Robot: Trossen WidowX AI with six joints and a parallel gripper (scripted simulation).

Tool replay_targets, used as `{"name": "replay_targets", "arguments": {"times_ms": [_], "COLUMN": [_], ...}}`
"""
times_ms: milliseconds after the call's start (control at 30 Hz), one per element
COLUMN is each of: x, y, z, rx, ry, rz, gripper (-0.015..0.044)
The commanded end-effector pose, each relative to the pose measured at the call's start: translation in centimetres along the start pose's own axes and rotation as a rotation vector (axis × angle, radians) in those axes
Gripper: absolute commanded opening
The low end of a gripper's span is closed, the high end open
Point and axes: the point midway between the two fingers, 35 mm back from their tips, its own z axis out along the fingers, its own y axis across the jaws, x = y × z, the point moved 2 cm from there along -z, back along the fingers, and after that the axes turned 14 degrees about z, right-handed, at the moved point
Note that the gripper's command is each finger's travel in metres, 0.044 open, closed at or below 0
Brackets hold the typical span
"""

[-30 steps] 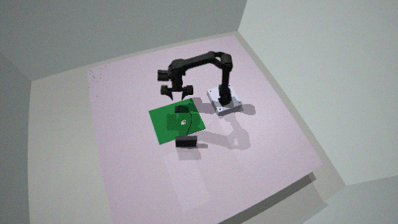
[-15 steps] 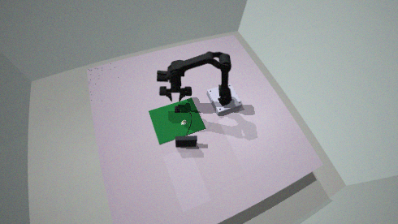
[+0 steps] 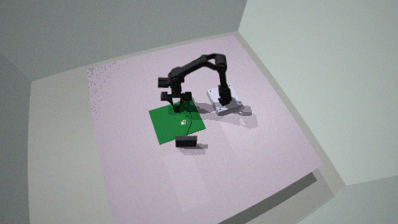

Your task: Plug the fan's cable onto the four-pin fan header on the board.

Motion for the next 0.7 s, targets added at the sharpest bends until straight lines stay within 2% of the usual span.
{"name": "replay_targets", "arguments": {"times_ms": [0, 667], "x": [-0.2, -0.8], "y": [-0.2, -0.1], "z": [0.9, 3.5], "rx": [0.01, 0.01], "ry": [0.003, 0.003], "rz": [-0.002, -0.002], "gripper": [0.021, 0.021]}}
